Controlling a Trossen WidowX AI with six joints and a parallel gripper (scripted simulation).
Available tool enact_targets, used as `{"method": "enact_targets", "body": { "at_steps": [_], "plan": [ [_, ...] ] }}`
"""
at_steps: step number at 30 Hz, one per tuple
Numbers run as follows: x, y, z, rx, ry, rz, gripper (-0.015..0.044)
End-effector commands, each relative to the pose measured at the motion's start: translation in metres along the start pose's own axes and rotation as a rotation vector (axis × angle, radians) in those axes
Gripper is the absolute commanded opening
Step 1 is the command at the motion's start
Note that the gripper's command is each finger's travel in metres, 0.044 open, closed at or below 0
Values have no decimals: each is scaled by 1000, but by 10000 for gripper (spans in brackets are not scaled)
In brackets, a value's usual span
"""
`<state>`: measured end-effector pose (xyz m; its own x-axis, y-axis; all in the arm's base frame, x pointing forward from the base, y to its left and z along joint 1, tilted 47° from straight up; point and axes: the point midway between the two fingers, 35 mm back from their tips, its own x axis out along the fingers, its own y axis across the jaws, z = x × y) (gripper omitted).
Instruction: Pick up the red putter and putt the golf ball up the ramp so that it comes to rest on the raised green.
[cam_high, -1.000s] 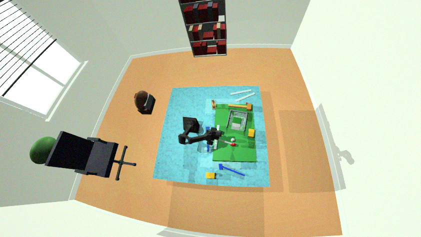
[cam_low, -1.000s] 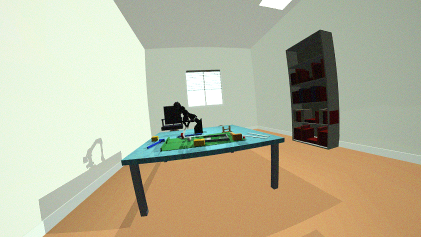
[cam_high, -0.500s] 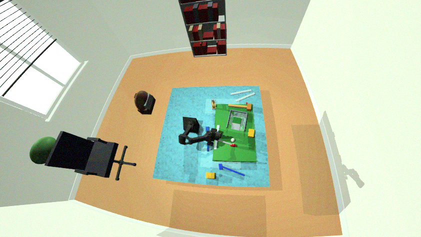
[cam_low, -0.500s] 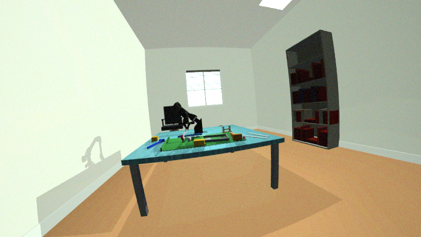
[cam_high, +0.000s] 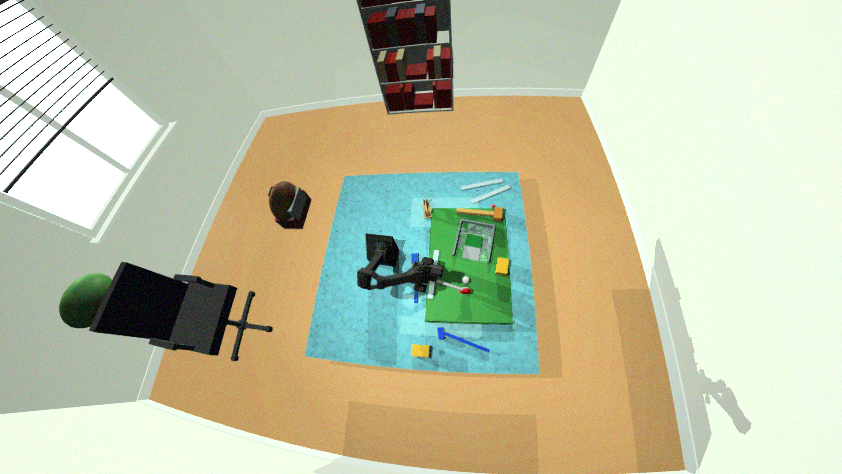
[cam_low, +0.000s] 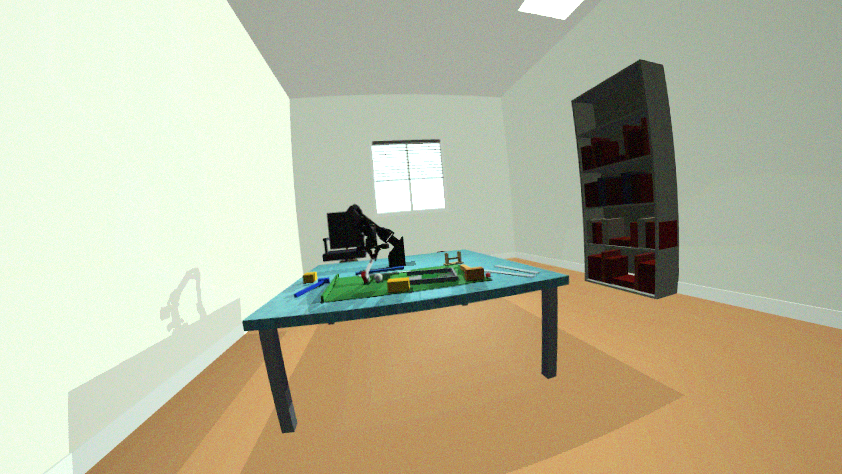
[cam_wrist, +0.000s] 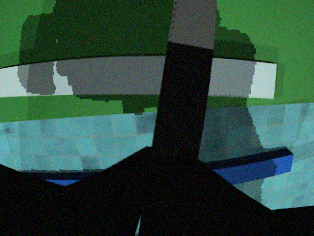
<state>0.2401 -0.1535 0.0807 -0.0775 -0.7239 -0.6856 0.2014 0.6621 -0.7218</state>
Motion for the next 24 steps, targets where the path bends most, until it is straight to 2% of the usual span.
{"method": "enact_targets", "body": {
  "at_steps": [1,5,15,24],
  "plan": [
    [0,-13,2,1,-10,-1,0],
    [1,-27,2,-2,-11,-4,0],
    [2,-22,2,-5,-4,-3,0],
    [1,94,4,-3,-8,9,0]
  ]
}}
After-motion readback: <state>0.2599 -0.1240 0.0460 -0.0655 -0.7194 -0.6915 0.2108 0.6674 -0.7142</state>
